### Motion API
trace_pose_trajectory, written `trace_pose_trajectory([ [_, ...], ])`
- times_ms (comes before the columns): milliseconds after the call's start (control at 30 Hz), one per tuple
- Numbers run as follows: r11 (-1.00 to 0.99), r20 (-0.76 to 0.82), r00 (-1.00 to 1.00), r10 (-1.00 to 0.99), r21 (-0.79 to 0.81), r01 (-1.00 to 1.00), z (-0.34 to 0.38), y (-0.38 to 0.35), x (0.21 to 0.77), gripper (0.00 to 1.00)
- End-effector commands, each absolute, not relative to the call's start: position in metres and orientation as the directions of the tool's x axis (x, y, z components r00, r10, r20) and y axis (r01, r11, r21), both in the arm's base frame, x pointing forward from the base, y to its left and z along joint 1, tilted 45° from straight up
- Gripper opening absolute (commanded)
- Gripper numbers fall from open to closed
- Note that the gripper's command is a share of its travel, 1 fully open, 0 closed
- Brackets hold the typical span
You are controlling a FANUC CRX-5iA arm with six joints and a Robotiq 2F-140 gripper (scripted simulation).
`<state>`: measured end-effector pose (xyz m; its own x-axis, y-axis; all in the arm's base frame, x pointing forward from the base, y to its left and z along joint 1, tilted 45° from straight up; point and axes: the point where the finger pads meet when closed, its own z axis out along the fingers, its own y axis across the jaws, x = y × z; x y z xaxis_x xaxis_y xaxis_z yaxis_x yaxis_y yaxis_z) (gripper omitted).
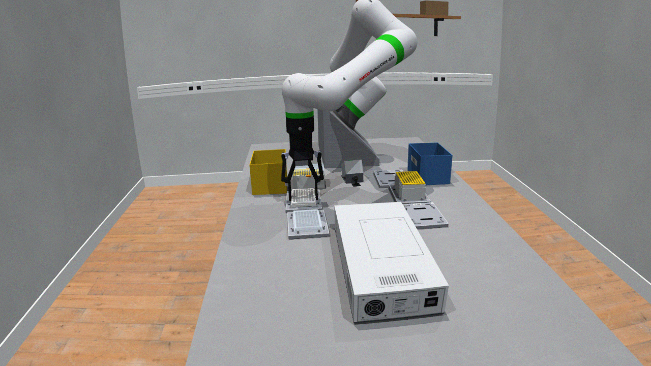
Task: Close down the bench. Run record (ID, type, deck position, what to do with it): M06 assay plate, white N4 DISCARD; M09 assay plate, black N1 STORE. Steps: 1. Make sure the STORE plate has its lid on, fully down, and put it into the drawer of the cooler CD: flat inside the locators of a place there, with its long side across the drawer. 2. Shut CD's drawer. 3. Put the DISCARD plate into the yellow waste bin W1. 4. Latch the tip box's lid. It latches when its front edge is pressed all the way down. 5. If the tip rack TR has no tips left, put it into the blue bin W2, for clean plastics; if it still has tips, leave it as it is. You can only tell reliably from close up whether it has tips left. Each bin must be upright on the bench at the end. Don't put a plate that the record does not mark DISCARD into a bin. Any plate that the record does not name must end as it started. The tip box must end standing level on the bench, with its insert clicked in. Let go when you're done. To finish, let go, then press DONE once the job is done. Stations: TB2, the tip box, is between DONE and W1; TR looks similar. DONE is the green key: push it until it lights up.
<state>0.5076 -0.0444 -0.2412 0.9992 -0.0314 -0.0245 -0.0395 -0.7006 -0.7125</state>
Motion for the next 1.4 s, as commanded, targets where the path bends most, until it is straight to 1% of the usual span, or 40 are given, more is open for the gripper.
trace_pose_trajectory([
  [0,-0.701,-0.023,0.999,-0.032,-0.712,-0.039,-0.241,-0.046,0.508,0.1],
  [1367,-0.702,-0.023,0.999,-0.032,-0.712,-0.039,-0.225,-0.062,0.508,0.1],
])
